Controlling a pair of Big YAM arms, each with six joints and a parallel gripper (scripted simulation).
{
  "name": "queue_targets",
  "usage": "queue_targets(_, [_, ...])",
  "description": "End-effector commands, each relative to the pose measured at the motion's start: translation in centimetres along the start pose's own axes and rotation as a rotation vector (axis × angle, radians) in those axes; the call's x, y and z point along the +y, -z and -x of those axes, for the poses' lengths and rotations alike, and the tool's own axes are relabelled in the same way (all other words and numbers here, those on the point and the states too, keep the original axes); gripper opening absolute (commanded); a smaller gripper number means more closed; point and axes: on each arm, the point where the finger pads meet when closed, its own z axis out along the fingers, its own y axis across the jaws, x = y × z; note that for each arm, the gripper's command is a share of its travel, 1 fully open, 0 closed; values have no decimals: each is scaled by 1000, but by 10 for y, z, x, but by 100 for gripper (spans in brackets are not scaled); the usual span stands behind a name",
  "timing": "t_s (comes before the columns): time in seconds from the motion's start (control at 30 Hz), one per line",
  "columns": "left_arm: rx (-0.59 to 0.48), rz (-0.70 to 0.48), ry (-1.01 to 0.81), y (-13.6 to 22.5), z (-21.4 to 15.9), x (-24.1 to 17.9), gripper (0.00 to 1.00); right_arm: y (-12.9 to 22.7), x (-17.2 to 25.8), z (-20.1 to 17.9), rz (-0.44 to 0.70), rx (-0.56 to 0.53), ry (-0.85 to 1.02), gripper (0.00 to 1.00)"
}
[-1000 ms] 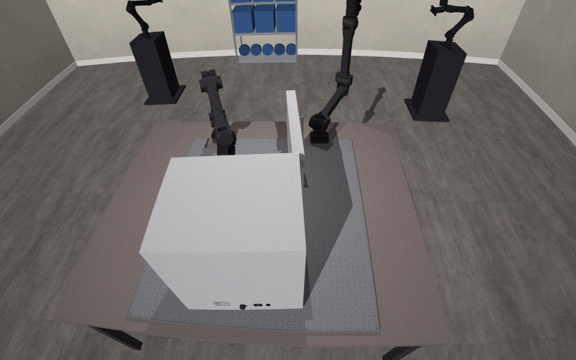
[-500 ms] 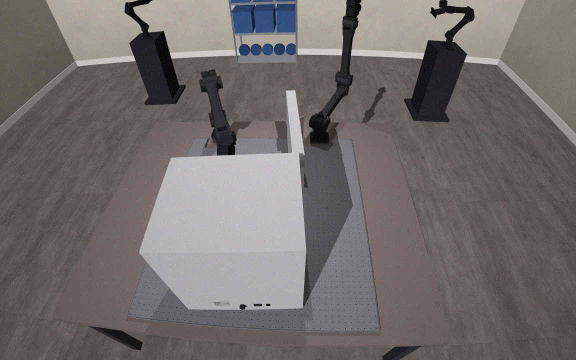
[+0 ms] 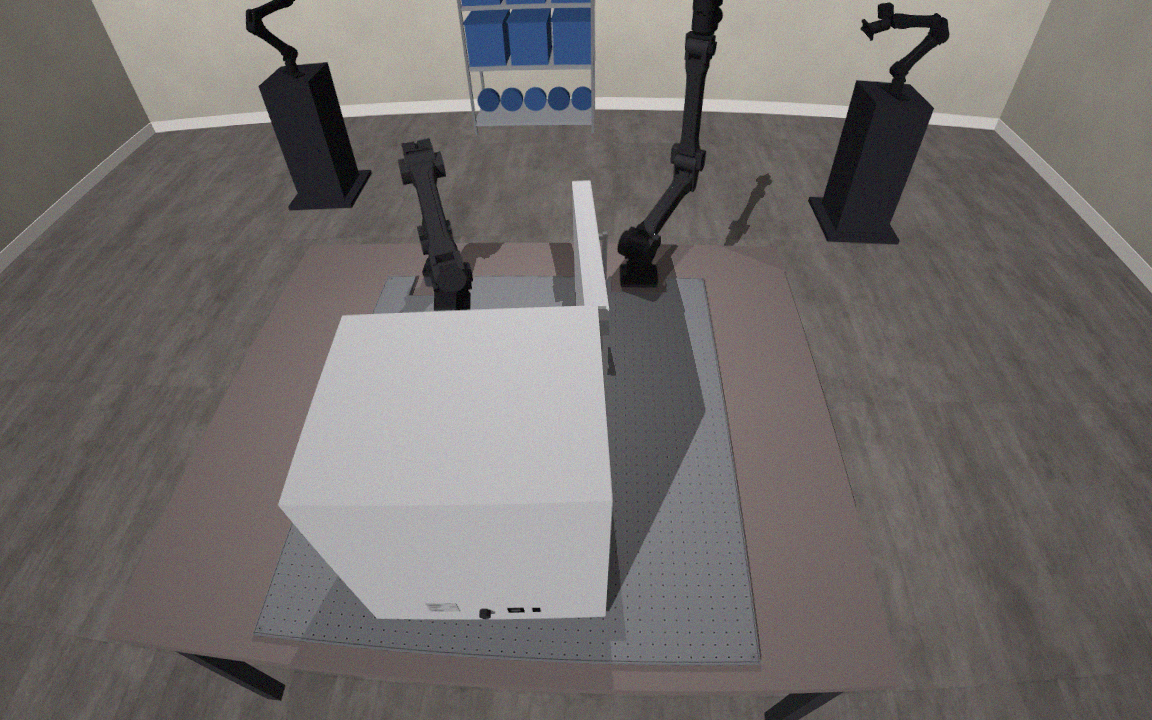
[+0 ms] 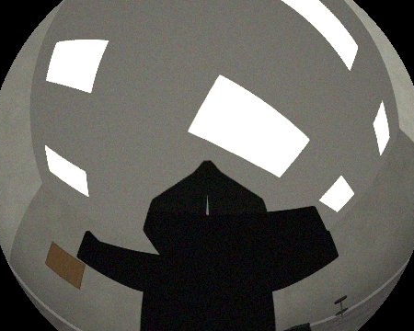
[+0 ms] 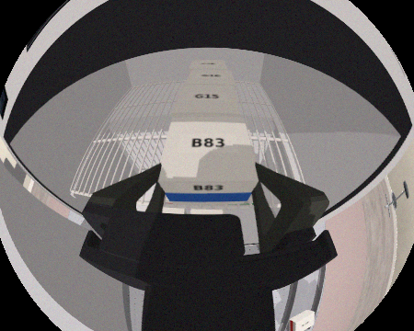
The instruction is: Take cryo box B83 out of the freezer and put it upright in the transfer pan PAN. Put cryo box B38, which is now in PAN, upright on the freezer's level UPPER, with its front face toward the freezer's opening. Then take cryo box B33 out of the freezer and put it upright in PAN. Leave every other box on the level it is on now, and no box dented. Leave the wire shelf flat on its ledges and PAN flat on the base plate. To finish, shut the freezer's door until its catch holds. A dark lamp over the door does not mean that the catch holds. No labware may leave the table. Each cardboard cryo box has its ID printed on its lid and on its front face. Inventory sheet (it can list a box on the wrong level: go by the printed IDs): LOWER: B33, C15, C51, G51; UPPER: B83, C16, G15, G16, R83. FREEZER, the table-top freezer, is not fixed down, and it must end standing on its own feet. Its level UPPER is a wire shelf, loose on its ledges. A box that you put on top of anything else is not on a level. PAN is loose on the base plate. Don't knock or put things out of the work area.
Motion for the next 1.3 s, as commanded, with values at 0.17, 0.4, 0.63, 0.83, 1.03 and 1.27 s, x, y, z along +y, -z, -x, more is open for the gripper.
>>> queue_targets(0.17, [37, 2, 13, -1, -13, 1, 0, -1, -2, 36, -10, -47, -24, 77])
queue_targets(0.4, [37, 2, 13, -1, -13, 1, 0, -1, -1, 36, -10, -47, -24, 77])
queue_targets(0.63, [37, 2, 13, -1, -13, 1, 0, 24, 5, 22, 4, -42, -18, 77])
queue_targets(0.83, [37, 2, 13, -1, -13, 1, 0, 33, 7, 21, 7, -50, -20, 77])
queue_targets(1.03, [37, 2, 13, -1, -13, 1, 0, 29, 10, 14, 8, -40, -15, 77])
queue_targets(1.27, [37, 2, 13, -1, -13, 1, 0, 19, 8, -2, 3, -18, -8, 77])
